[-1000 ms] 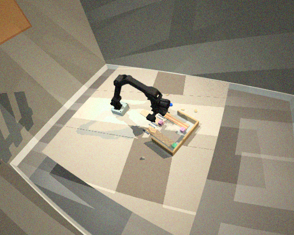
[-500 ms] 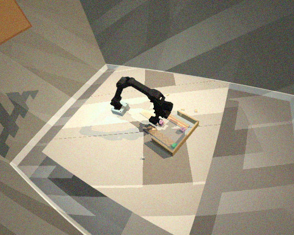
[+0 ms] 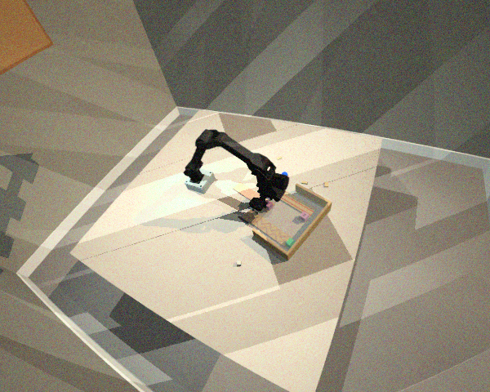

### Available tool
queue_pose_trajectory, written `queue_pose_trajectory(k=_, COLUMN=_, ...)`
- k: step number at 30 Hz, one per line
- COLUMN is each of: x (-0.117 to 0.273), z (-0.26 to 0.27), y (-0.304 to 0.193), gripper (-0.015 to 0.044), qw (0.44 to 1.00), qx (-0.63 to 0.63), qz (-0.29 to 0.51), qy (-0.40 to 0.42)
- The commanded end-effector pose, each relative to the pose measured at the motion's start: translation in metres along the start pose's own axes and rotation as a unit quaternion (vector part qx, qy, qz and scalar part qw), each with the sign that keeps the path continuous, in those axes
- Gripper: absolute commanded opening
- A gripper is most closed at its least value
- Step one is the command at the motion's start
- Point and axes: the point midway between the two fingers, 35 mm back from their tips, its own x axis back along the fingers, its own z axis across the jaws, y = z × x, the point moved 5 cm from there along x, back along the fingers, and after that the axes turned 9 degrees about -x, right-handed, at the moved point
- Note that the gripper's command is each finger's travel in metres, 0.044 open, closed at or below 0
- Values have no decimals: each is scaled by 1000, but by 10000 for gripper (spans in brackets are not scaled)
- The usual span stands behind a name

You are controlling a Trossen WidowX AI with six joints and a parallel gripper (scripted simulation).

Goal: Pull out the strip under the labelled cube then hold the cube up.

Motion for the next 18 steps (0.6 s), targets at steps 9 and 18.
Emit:
queue_pose_trajectory(k=9, x=-21, z=0, y=-2, gripper=250, qw=1000, qx=2, qz=5, qy=1)
queue_pose_trajectory(k=18, x=-19, z=0, y=-1, gripper=145, qw=1000, qx=0, qz=3, qy=-1)
